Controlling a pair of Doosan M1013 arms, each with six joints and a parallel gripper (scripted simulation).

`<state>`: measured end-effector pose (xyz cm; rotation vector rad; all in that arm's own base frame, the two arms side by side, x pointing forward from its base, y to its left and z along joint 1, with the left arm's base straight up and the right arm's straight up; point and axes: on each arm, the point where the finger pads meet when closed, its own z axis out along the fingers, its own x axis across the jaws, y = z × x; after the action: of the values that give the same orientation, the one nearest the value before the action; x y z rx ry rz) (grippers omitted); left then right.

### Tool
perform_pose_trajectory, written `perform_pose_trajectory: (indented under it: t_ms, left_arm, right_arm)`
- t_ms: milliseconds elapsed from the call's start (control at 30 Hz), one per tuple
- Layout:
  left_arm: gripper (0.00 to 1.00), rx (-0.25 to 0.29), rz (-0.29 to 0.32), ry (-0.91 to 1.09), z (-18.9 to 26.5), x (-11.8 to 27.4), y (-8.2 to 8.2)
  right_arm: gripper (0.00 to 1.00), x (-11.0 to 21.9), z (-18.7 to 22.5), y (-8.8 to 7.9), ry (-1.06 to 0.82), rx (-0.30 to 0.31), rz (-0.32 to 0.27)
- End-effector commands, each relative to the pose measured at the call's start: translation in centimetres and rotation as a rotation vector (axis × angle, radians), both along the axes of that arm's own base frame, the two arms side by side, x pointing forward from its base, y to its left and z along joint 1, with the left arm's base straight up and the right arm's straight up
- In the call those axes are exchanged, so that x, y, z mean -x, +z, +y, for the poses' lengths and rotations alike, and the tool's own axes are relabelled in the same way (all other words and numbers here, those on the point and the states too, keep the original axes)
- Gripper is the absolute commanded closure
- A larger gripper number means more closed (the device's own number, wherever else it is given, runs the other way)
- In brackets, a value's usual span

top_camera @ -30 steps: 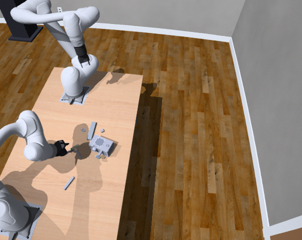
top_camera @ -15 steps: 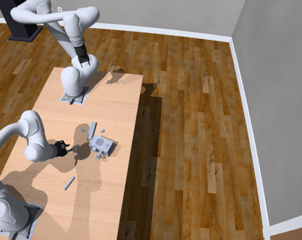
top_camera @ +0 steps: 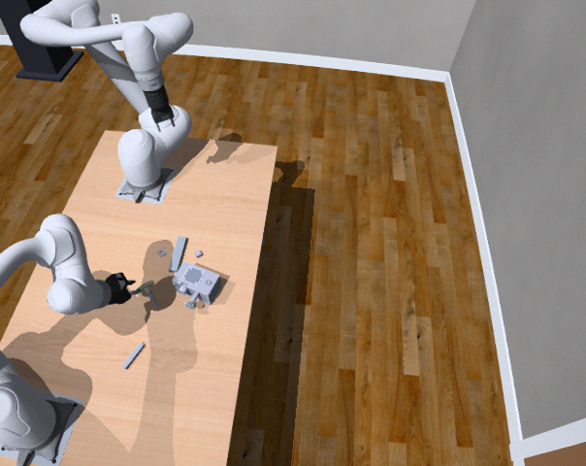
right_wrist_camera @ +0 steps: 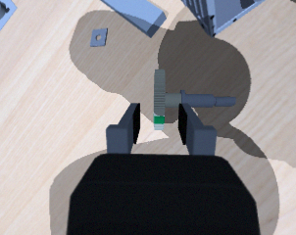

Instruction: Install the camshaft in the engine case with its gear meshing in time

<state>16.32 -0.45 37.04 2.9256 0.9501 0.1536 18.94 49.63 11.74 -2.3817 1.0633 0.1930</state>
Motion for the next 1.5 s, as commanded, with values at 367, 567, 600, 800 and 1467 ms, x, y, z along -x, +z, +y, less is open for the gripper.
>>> perform_pose_trajectory:
  t_ms: [367, 567, 600, 800, 1467]
  left_arm:
    - [0.0, 0.0, -0.001, 0.0, 0.0, 0.0, 0.0]
    - [0.0, 0.0, -0.001, 0.0, 0.0, 0.0, 0.0]
    - [0.0, 0.0, -0.001, 0.0, 0.0, 0.0, 0.0]
    - [0.0, 0.0, -0.001, 0.0, 0.0, 0.0, 0.0]
    - [0.0, 0.0, -0.001, 0.0, 0.0, 0.0, 0.0]
  right_arm:
    - [0.3, 0.1, -0.1, -0.3, -0.004, 0.0, 0.003]
    - [0.3, 0.1, 0.0, -0.5, -0.003, 0.001, 0.002]
    - [0.3, 0.1, 0.0, -0.6, -0.002, 0.001, 0.002]
    - [0.3, 0.1, 0.3, -1.0, -0.002, 0.001, 0.002]
    - [0.3, -0.4, 2.7, -4.3, -0.003, -0.003, -0.001]
